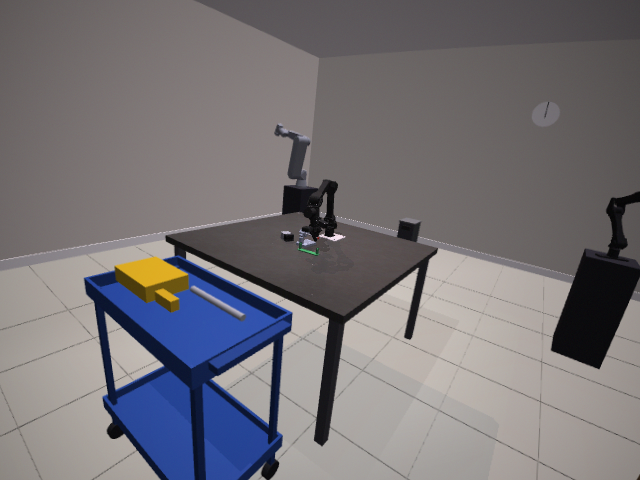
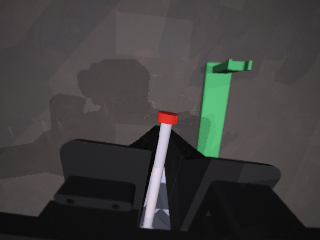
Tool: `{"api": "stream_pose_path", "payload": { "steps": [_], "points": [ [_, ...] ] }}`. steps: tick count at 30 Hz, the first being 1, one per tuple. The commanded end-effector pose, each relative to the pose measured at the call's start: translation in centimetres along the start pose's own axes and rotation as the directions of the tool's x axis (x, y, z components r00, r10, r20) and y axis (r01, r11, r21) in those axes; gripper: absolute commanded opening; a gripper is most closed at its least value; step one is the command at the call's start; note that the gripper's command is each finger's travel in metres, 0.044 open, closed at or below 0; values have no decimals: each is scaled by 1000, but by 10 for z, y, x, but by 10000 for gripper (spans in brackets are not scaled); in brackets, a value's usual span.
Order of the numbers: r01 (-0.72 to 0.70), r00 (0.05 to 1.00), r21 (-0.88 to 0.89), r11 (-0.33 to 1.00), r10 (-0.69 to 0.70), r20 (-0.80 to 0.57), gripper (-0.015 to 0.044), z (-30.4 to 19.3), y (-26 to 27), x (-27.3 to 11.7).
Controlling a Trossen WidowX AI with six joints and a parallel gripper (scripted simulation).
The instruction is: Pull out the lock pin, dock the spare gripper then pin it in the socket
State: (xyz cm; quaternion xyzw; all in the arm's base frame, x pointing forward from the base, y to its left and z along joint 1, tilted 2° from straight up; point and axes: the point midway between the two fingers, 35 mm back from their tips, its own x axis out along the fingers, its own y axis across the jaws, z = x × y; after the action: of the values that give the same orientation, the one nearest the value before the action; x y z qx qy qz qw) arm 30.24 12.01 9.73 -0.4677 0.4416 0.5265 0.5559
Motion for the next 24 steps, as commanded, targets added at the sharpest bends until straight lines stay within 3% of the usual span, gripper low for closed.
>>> {"api": "stream_pose_path", "payload": {
  "steps": [1, 24],
  "points": [
    [-2, 1000, -7, 1000, 2, 29, 0, 4, 1, -1],
    [-1, 999, -7, 1000, 1, 36, 0, 20, 1, -4]
  ]
}}
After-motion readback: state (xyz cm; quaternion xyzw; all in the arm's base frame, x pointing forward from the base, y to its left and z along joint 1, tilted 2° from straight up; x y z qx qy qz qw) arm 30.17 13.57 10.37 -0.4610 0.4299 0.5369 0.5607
